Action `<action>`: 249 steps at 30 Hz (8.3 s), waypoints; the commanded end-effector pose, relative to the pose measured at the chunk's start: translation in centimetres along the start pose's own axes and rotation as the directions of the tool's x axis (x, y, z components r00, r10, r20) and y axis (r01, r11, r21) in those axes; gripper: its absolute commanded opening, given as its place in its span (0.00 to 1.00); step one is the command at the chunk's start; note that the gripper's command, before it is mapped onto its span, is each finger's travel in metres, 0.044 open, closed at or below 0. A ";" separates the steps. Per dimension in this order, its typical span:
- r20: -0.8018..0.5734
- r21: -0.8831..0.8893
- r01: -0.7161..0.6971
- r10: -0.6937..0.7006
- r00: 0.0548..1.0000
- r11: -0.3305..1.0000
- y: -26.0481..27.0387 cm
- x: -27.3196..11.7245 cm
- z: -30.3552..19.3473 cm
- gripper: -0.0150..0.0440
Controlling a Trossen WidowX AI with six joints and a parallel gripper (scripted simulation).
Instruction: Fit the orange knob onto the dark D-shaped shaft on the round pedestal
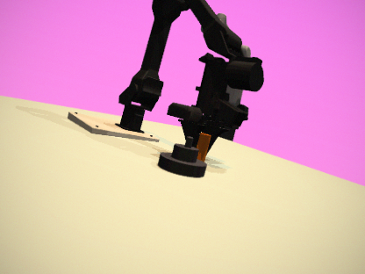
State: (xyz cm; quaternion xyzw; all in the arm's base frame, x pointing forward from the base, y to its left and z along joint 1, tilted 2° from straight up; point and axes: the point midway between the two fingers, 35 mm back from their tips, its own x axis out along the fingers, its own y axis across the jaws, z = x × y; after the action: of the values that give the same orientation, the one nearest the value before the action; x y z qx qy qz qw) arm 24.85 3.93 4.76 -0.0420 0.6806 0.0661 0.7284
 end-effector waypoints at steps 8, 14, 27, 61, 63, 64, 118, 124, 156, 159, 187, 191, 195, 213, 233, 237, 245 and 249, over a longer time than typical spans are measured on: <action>-0.008 0.003 0.004 -0.004 1.000 1.000 0.0 -2.6 0.4 0.25; -0.007 0.003 0.004 -0.004 1.000 1.000 0.0 -5.9 0.6 0.25; -0.008 0.002 0.005 -0.005 1.000 1.000 0.0 -13.0 -0.5 0.25; -0.005 0.017 0.014 -0.014 1.000 1.000 -5.1 -11.7 3.7 0.25; -0.005 0.016 0.014 -0.014 1.000 1.000 -5.6 -11.5 4.1 0.25; -0.005 0.015 0.014 -0.014 1.000 1.000 -5.8 -11.4 4.2 0.25; -0.002 0.004 0.017 -0.017 1.000 1.000 -11.7 -6.5 7.0 0.25; -0.002 0.004 0.017 -0.017 1.000 1.000 -11.7 -6.3 7.0 0.25; -0.002 -0.204 0.016 -0.017 1.000 0.979 -11.8 -6.4 7.2 0.25; -0.002 -0.204 0.016 -0.017 1.000 0.979 -11.8 -6.3 7.1 0.25; -0.002 -0.204 0.016 -0.017 1.000 0.979 -11.9 -6.2 7.1 0.25; -0.002 -0.204 0.016 -0.017 1.000 0.979 -11.9 -6.7 7.1 0.25; -0.002 -0.228 0.016 -0.017 1.000 0.973 -11.9 -6.8 7.2 0.25; -0.002 -0.403 0.014 -0.017 1.000 0.915 -11.7 -6.4 6.9 0.25; -0.002 -0.403 0.015 -0.017 1.000 0.915 -11.8 -6.2 7.0 0.25; -0.002 -0.403 0.015 -0.017 1.000 0.915 -11.8 -6.7 7.1 0.25; -0.002 -0.550 0.013 -0.017 1.000 0.835 -11.9 -6.7 7.2 0.25; -0.002 -0.584 0.013 -0.017 1.000 0.812 -11.8 -6.6 7.2 0.25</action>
State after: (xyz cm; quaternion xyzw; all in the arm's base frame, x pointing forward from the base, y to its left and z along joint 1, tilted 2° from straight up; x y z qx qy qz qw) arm 33.20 -6.98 11.52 -0.2538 0.6375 0.2497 0.6833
